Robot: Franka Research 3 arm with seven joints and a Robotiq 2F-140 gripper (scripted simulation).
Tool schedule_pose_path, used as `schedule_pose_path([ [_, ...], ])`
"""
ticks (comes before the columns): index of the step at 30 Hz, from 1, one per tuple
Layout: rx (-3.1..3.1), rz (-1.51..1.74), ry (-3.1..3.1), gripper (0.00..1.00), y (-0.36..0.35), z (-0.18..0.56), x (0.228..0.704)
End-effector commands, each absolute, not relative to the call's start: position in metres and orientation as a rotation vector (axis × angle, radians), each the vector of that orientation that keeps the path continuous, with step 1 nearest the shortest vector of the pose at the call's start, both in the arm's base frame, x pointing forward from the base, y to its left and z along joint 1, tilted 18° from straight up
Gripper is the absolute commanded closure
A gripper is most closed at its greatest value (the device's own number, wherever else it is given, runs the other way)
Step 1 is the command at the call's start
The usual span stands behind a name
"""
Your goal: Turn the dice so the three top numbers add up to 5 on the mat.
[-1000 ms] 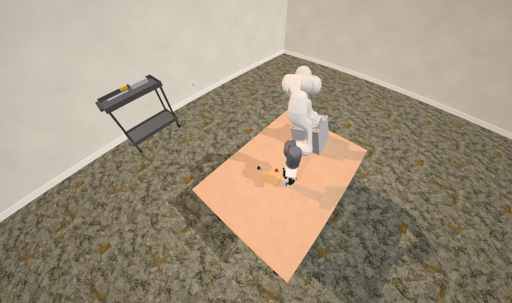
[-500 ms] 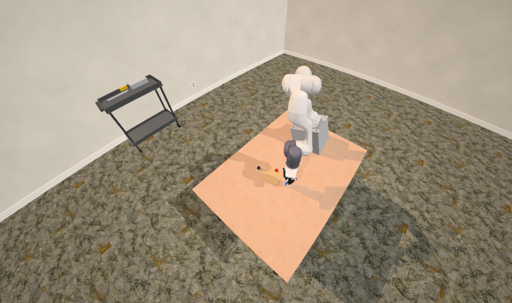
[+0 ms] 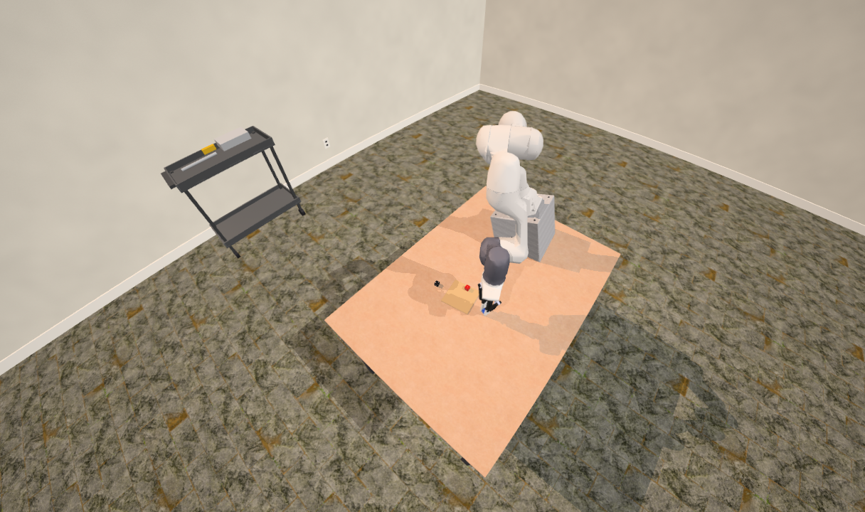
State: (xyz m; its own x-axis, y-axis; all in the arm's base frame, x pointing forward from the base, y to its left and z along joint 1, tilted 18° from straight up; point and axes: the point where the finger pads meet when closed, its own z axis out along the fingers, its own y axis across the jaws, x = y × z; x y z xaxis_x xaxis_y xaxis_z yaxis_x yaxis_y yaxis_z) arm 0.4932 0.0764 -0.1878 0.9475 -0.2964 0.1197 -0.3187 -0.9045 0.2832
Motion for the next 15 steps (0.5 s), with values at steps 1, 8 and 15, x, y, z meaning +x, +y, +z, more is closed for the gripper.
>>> schedule_pose_path([
  [1, 2.803, 0.108, -0.453, 0.91, 0.0774, -0.1884, 0.4937],
  [8, 2.803, 0.108, -0.453, 0.91, 0.0774, -0.1884, 0.4937],
  [15, 2.803, 0.108, -0.453, 0.91, 0.0779, -0.1869, 0.4937],
])
